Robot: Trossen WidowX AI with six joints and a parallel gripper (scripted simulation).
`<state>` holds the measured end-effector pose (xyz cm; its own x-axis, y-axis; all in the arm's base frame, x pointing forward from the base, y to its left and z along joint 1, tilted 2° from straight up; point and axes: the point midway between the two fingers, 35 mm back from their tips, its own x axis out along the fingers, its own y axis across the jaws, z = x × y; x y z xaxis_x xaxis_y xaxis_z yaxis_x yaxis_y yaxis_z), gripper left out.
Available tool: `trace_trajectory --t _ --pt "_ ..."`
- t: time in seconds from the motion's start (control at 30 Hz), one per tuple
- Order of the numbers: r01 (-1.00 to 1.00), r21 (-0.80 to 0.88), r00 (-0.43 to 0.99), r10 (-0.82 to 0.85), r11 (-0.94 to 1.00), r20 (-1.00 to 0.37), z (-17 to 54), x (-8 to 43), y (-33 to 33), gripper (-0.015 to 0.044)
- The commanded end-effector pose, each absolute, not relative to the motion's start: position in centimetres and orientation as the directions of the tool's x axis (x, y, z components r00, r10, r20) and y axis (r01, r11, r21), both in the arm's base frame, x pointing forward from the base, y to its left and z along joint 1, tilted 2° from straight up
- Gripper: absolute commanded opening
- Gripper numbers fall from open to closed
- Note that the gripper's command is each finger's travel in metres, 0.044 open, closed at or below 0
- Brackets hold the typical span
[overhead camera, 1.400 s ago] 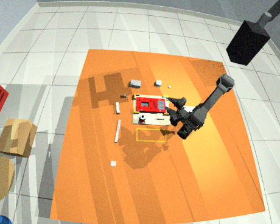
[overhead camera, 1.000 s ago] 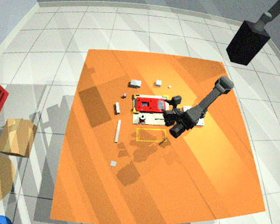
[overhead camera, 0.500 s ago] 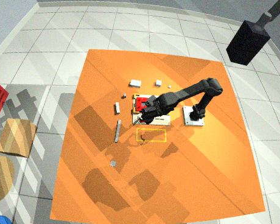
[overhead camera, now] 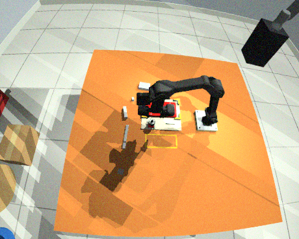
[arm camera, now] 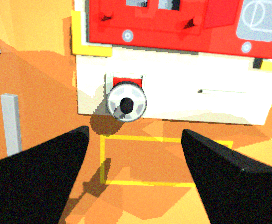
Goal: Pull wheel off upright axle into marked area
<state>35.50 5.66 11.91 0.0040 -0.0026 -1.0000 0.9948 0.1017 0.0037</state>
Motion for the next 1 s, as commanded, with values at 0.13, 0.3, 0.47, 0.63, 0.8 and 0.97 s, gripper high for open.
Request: trace_trajectory --t 0.13,0.3,0.47,0.63,0.8,0.97 --pt "0.997 0.012 0.01 0.021 0.073 -1.0 12.2 36.2 5.6 0.03" --pt "0.997 0.012 0.01 0.021 0.073 -1.0 11.7 36.3 5.6 0.03" --pt "0.997 0.012 0.01 0.021 0.073 -1.0 9.2 36.4 5.6 0.03" --pt "0.997 0.012 0.01 0.021 0.073 -1.0 6.2 36.3 5.6 0.03" --pt "0.997 0.012 0.01 0.021 0.073 -1.0 4.8 36.3 5.6 0.03" --pt "0.997 0.008 0.007 0.015 0.076 -1.0 5.2 36.4 5.5 0.0247"
